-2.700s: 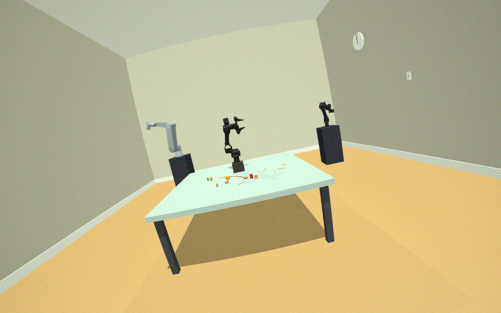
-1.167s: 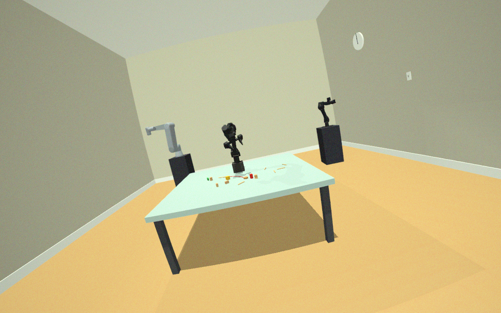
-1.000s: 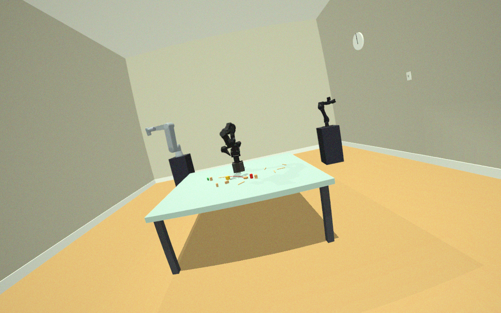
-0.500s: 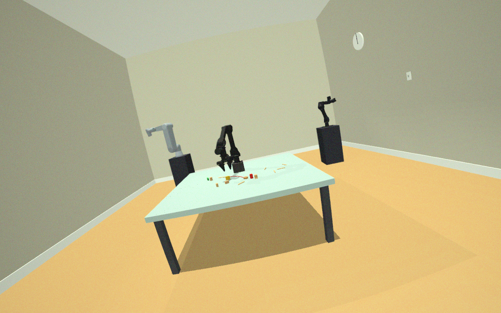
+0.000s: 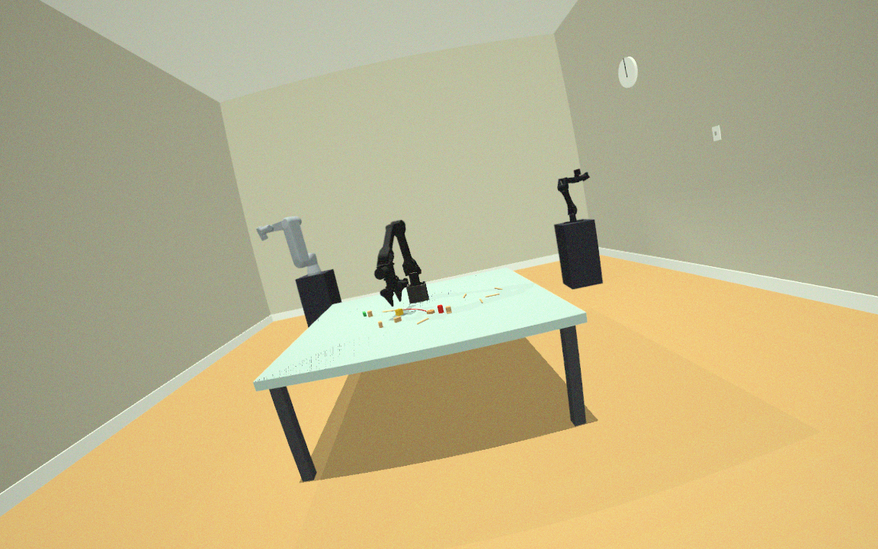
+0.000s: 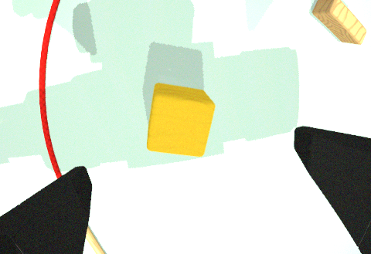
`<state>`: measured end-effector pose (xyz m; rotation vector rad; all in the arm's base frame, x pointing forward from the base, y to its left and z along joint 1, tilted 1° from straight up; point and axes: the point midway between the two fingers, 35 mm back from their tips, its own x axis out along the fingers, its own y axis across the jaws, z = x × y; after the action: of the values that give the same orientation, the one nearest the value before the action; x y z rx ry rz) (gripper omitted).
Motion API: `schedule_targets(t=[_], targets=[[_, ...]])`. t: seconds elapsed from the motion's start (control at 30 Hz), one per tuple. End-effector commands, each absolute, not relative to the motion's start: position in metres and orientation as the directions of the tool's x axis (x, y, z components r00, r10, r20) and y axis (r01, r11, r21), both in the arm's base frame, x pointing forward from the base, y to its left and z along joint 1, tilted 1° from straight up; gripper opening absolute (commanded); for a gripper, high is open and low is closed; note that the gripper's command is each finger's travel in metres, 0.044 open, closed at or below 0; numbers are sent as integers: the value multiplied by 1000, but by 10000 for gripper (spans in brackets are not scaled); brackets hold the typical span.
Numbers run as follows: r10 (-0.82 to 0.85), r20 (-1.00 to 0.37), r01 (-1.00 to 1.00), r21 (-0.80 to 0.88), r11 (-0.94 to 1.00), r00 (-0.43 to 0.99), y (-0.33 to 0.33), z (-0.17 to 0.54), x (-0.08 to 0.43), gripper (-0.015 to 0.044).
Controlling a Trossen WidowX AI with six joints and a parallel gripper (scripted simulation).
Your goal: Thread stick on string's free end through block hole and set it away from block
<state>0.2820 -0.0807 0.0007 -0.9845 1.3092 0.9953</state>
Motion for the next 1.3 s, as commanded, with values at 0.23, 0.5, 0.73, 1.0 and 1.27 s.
schedule_targets(t=[0.23,0.5,0.73,1.0,1.27], targets=[[14,-1000,-960,-7,279,11,-80,1,282,256],[18,-1000,-959,-8,282,13,-80,1,282,241],[19,-1000,-959,-8,282,13,-80,1,282,110],[19,-1000,-959,-8,282,13,-80,1,282,0],[19,-1000,-959,-8,282,13,-80,1,282,0]])
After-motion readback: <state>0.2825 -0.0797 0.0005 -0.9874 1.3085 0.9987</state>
